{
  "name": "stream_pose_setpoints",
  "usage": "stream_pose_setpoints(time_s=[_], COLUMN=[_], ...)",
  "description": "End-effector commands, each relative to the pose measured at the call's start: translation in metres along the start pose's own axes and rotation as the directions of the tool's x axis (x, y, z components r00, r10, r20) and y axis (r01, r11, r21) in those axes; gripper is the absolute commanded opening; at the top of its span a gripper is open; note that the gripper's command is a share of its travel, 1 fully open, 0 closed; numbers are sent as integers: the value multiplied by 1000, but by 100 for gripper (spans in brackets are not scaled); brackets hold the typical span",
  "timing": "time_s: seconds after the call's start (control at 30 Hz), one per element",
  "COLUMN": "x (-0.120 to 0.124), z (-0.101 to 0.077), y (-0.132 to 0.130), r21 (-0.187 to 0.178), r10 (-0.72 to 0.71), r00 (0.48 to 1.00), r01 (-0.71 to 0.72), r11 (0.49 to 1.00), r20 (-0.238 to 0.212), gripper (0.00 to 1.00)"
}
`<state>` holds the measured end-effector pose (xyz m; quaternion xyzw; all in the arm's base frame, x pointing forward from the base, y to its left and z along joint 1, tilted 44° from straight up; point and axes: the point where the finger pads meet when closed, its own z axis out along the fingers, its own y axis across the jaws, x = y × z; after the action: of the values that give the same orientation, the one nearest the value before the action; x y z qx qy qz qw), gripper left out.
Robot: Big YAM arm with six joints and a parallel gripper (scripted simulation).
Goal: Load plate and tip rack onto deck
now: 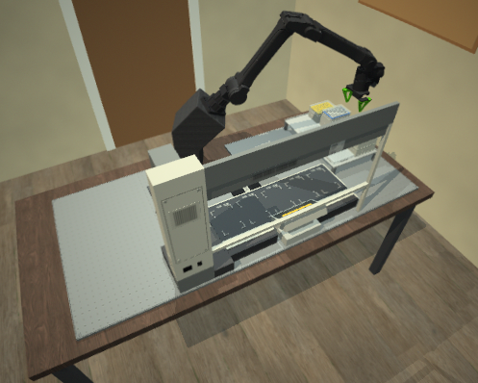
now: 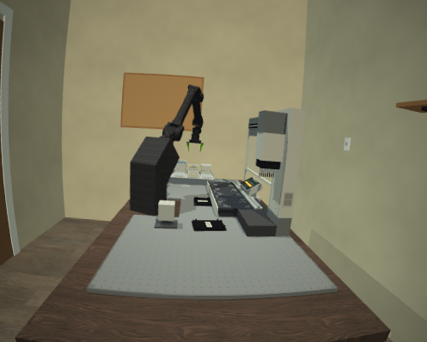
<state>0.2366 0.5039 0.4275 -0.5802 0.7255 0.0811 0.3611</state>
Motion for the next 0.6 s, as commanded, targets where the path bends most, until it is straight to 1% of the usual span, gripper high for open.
stream_pose_setpoints(time_s=[0.0,0.07,0.13,0.2,0.23,0.27,0.3,0.37,0.4,0.57], x=[-7,-6,-5,-5,-17,-13,-17,-7,-5,-6], z=[-1,8,12,12,-21,-12,-7,18,22,30], y=[-3,-3,-6,-6,-11,-8,-9,-6,-6,-2], r21=[6,4,9,9,18,13,15,9,8,4], r10=[-5,-6,-2,-2,6,1,2,-2,-2,-6], r00=[1000,1000,1000,1000,997,998,998,1000,1000,1000], r01=[5,6,1,1,-8,-2,-3,1,2,6], r11=[1000,1000,1000,1000,1000,1000,1000,1000,1000,1000], r20=[30,21,19,19,81,65,66,25,19,21], gripper=[100,100,100,100,100,100,100,100,100,100])
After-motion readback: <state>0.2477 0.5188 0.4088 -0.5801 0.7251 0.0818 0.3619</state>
